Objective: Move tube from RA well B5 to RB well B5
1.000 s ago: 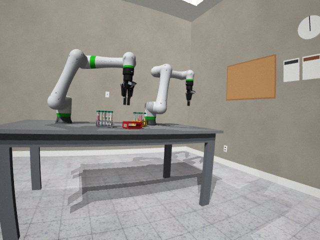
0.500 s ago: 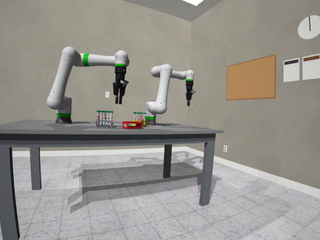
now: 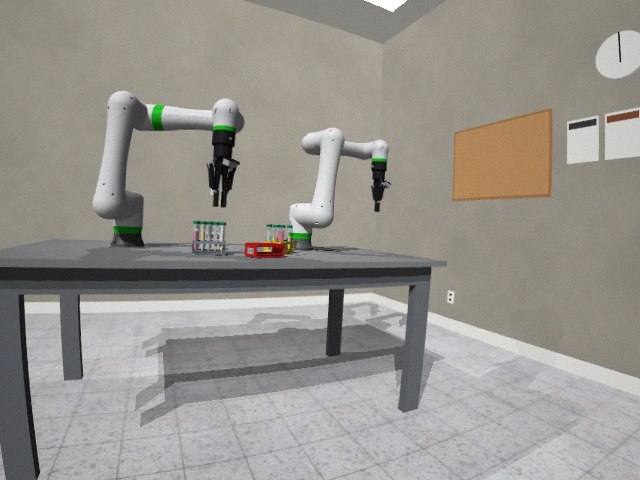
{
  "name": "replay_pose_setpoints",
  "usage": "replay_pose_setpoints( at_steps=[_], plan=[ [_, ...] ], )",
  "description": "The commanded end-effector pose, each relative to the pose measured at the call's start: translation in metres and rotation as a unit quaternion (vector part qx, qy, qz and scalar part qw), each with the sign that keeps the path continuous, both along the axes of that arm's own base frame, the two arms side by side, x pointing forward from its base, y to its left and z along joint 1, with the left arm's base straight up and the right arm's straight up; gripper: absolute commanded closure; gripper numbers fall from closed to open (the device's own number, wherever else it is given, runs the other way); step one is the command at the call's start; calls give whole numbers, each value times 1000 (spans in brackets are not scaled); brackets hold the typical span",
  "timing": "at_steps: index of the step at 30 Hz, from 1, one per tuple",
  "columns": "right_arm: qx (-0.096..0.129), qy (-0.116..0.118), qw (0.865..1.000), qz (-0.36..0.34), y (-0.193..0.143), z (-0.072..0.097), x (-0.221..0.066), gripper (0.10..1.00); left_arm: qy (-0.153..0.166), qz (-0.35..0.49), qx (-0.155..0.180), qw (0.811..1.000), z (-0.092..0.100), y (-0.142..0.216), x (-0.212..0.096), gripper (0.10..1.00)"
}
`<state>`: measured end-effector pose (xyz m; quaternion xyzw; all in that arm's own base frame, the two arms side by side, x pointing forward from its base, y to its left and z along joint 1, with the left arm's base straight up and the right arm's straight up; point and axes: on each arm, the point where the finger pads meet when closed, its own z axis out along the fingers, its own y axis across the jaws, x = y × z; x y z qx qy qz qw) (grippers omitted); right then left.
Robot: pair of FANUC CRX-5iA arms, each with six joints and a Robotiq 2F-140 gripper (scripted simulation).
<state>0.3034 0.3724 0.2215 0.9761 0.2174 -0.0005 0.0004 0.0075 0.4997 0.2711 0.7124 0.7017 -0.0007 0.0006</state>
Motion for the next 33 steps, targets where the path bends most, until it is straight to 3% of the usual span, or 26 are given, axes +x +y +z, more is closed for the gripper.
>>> replay_pose_setpoints(
  at_steps=[1,21,33],
  plan=[
    [1,-1,1000,0,-10,1,-1,816,0,0,1,1000,1,0,0,999],
    [1,-1,1000,0,-99,1,-14,816,0,0,1,1000,1,0,0,999],
    [1,-1,1000,0,-92,1,-13,816,0,0,1,1000,1,0,0,999]
  ],
)
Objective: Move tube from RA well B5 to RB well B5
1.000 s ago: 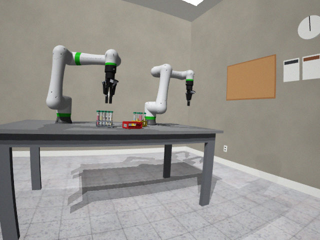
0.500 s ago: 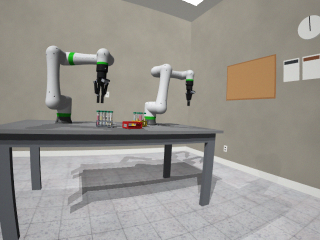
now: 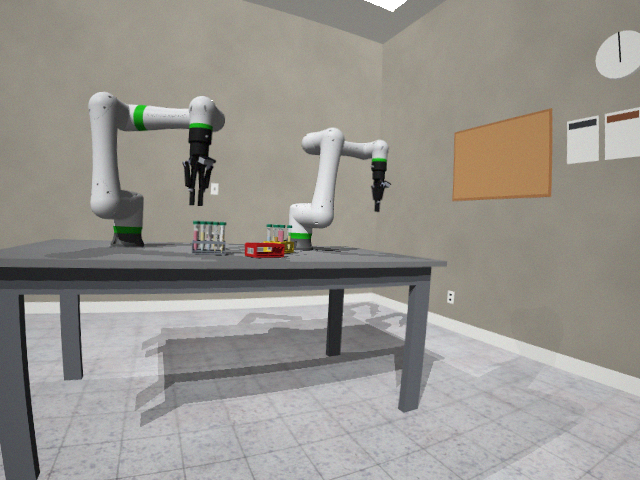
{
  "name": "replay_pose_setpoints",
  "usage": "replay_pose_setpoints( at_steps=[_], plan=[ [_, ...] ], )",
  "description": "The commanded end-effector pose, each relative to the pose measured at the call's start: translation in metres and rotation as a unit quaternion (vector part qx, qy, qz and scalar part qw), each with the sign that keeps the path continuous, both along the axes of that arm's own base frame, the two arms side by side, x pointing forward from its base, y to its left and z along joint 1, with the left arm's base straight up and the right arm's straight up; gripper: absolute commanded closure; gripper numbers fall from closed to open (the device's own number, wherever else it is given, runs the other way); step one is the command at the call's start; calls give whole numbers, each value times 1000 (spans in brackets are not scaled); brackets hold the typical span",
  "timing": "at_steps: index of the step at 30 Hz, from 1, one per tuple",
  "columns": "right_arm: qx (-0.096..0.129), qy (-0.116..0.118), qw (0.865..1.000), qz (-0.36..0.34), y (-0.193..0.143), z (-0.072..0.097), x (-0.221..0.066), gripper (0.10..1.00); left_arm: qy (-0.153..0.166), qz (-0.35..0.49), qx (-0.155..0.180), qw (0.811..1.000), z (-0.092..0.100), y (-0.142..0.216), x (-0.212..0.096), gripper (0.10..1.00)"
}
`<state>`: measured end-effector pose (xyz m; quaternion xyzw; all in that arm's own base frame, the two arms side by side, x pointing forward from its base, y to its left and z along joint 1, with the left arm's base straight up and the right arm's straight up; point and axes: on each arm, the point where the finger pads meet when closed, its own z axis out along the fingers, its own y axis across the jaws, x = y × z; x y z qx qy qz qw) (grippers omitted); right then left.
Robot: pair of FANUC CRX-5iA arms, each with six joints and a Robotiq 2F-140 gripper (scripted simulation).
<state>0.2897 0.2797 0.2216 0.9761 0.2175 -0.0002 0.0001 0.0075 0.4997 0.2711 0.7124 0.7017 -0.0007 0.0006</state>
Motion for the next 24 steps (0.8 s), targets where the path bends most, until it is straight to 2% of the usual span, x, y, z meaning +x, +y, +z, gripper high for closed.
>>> replay_pose_setpoints(
  at_steps=[1,4,24],
  plan=[
    [1,-1,1000,0,1,1,0,816,0,0,1,1000,1,0,0,999],
    [1,-1,1000,0,2,1,1,816,0,0,1,1000,1,0,0,999],
    [1,-1,1000,0,5,-32,1,816,0,0,1,1000,1,0,0,999]
  ],
)
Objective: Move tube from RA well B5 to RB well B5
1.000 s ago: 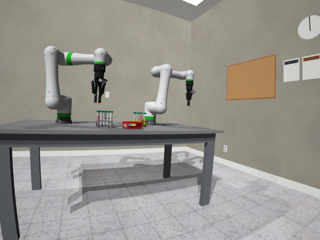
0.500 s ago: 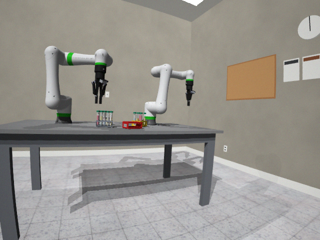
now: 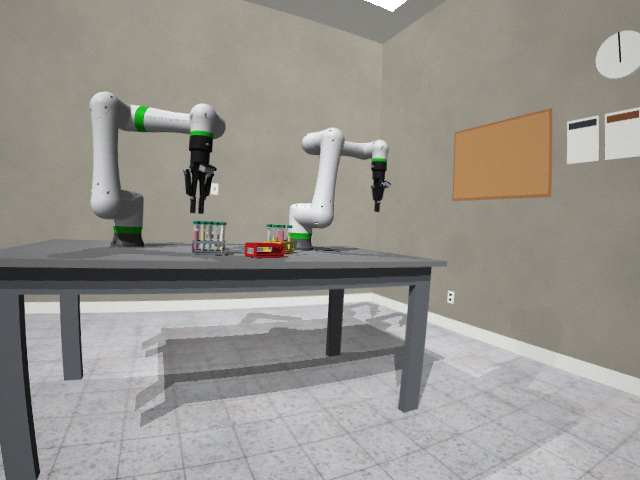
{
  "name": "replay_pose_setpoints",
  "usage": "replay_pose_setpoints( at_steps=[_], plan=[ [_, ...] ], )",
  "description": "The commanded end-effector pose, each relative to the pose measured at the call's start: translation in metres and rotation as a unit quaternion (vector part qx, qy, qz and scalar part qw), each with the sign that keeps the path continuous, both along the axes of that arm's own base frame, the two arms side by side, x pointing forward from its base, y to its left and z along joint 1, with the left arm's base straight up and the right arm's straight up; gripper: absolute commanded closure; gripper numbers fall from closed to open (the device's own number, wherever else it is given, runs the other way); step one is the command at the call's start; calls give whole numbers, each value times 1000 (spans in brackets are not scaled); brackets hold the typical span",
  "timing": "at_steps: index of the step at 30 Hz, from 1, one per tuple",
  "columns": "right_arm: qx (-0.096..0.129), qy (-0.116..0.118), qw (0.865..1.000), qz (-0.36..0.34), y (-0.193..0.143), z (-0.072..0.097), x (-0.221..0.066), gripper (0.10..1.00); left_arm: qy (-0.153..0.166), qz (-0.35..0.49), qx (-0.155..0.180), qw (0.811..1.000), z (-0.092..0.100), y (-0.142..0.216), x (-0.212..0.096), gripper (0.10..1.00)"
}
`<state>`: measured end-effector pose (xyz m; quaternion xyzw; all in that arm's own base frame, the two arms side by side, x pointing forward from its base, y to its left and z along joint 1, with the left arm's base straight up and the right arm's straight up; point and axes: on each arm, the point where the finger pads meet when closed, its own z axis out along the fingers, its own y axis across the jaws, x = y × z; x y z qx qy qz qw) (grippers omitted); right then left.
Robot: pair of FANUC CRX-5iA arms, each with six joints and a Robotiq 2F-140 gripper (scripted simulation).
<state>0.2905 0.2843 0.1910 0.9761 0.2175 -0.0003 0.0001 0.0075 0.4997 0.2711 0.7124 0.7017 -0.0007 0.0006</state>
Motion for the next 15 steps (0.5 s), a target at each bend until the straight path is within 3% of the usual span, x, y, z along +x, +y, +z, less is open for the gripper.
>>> replay_pose_setpoints(
  at_steps=[1,15],
  plan=[
    [1,-1,1000,0,0,-4,0,816,0,0,1,1000,1,0,0,999],
    [1,-1,1000,0,1,-22,1,816,0,0,1,1000,1,0,0,999]
  ],
)
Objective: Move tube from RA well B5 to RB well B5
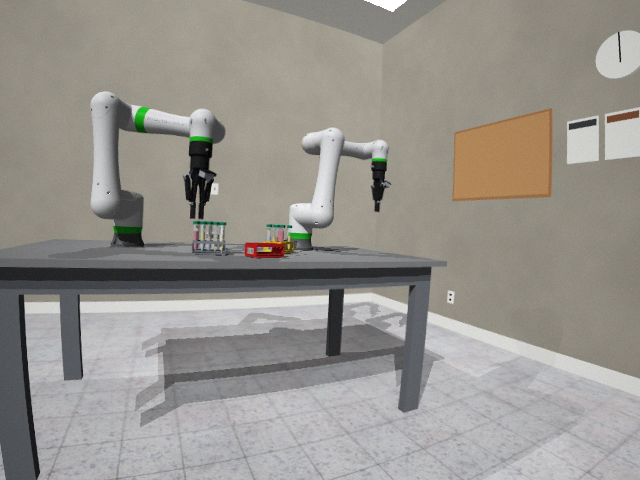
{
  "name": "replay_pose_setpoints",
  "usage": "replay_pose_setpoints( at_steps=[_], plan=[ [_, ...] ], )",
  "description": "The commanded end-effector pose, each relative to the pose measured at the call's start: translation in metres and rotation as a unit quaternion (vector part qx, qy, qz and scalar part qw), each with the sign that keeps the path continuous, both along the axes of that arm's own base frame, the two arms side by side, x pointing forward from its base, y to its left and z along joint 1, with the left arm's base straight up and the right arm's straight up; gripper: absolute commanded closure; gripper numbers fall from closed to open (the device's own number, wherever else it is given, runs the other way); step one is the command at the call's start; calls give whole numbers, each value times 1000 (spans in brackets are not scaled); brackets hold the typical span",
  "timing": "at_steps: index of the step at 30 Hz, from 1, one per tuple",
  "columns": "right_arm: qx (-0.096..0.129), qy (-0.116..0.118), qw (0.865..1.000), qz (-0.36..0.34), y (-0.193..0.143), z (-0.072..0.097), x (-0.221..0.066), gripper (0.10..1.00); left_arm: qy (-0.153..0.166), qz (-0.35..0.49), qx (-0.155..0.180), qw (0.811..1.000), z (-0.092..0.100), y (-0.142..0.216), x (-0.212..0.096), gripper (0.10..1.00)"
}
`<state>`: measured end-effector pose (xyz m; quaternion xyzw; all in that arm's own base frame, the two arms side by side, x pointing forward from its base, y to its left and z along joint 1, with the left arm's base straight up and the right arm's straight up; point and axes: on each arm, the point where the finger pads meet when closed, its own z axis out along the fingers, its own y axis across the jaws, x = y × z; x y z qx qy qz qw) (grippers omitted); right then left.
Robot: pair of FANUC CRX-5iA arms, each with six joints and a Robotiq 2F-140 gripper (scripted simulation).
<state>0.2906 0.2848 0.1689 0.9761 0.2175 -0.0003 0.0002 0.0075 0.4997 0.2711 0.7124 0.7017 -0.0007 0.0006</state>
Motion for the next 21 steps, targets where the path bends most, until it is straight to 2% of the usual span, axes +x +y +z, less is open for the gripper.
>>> replay_pose_setpoints(
  at_steps=[1,21],
  plan=[
    [1,-1,1000,0,0,-1,0,816,0,0,1,1000,1,0,0,999],
    [1,-1,1000,0,1,-6,0,816,0,0,1,1000,1,0,0,999]
  ],
)
